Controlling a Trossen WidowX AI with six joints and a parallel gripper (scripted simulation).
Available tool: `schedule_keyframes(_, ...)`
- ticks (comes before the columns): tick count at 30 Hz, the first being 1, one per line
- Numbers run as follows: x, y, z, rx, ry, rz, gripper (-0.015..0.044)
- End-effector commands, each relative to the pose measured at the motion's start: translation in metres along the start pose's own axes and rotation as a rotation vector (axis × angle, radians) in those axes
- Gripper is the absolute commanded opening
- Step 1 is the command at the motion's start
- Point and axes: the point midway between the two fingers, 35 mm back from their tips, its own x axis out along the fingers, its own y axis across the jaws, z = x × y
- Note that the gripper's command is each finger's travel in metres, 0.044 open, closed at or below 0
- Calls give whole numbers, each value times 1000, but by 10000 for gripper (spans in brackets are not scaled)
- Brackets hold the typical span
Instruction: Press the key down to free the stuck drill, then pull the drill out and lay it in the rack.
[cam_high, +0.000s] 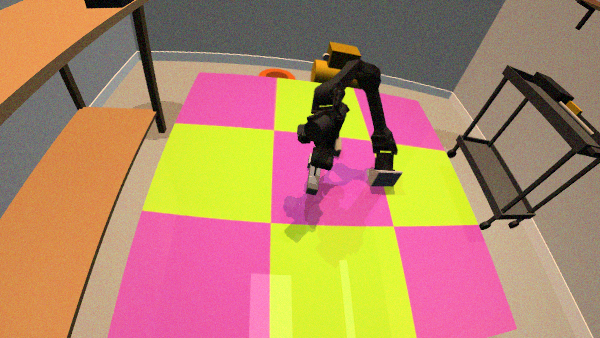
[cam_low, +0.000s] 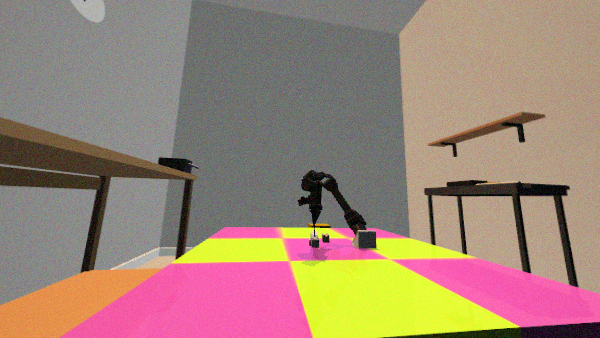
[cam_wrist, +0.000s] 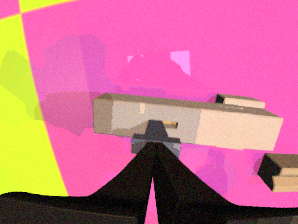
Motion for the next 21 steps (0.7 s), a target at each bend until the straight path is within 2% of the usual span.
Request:
schedule_keyframes(1, 20, -2, -7, -12, 44, -31, 0)
schedule_keyframes(21, 26, -3, -8, -12, 44, -32, 0)
